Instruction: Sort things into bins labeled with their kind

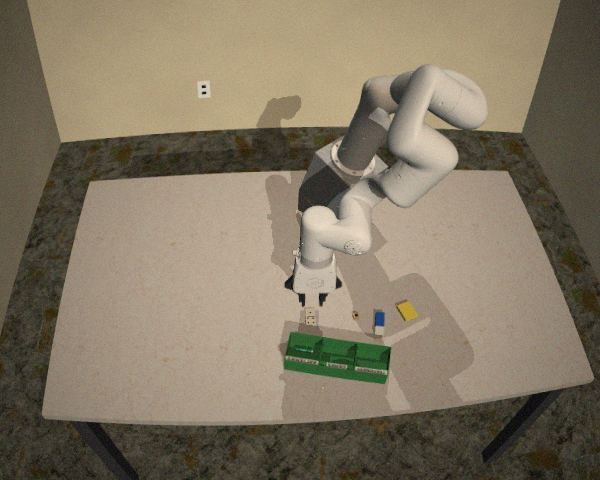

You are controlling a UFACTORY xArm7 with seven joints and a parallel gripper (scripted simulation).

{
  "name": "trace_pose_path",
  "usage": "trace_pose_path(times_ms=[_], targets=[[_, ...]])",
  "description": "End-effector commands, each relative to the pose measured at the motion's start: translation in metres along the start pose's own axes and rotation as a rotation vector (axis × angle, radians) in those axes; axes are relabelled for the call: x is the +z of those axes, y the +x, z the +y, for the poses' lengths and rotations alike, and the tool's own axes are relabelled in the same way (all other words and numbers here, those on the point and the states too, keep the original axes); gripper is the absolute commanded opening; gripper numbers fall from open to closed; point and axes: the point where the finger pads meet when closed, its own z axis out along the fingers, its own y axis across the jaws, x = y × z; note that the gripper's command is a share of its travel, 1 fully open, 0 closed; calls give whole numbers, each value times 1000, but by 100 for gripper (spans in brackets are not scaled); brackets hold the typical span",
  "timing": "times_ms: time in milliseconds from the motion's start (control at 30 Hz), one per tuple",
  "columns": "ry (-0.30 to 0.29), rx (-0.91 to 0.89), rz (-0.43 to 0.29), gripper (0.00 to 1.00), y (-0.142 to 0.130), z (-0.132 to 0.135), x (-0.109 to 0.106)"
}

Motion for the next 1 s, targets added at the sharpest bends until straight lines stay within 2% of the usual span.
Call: trace_pose_path(times_ms=[0, 367, 433, 533, 967], targets=[[1, 1, -2, 41, -1, -1, -1], [2, 1, -2, 41, -1, -1, 43], [2, 1, -2, 41, -1, -1, 43], [2, 1, -2, 41, -1, -1, 54], [2, 1, -2, 41, -1, -1, 65]])
